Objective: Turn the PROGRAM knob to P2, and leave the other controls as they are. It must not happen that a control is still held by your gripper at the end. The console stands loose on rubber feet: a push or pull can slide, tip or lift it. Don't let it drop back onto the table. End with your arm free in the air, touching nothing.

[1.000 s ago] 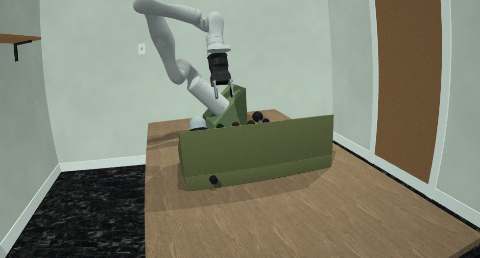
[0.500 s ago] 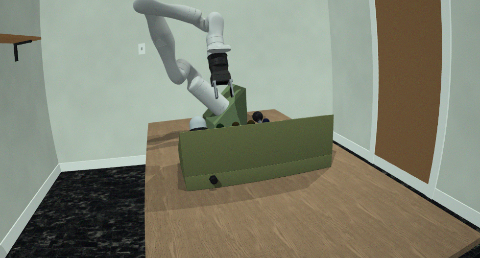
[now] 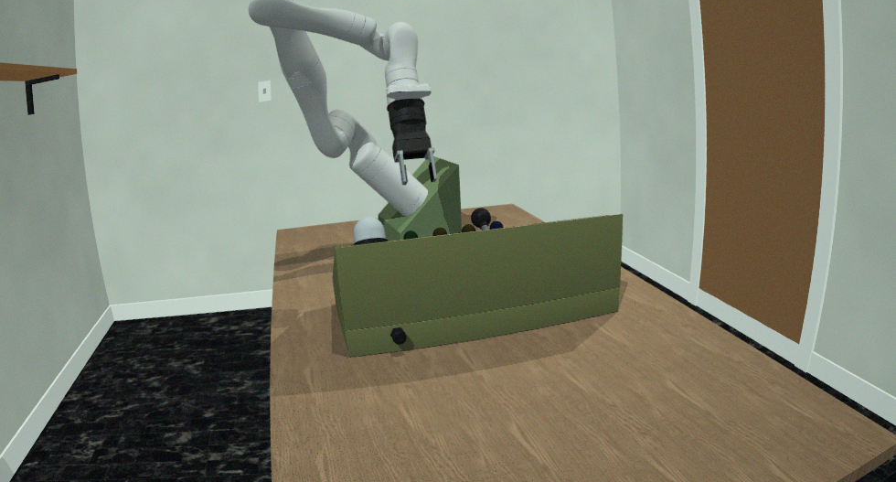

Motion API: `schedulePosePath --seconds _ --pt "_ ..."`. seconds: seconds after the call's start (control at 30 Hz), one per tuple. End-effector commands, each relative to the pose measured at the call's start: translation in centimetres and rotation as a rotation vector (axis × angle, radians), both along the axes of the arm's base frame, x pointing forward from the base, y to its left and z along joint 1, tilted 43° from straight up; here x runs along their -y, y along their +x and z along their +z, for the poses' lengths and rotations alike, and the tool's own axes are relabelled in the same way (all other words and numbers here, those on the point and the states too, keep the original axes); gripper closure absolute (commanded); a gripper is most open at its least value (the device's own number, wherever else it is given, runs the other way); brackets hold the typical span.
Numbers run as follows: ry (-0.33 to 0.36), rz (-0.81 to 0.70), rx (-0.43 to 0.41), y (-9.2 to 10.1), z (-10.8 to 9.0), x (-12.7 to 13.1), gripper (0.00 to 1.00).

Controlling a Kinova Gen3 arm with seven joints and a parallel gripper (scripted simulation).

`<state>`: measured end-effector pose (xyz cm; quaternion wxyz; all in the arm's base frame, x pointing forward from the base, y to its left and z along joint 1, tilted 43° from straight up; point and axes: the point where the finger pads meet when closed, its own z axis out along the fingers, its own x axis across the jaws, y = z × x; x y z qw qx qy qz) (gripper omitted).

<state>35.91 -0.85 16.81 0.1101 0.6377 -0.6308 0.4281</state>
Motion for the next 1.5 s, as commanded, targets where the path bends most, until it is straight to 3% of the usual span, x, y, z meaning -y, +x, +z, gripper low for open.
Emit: schedulePosePath --seconds 0.0,0.4,1.13,1.47 --pt "0.001 0.001 0.001 0.0 0.0 -0.1 0.00" --pt "0.001 0.001 0.001 -0.2 -0.1 0.0 0.00" --pt "0.001 0.001 0.001 -2.9 -1.8 0.1 0.00" --pt "0.001 0.001 0.001 -3.2 -2.0 0.1 0.00"
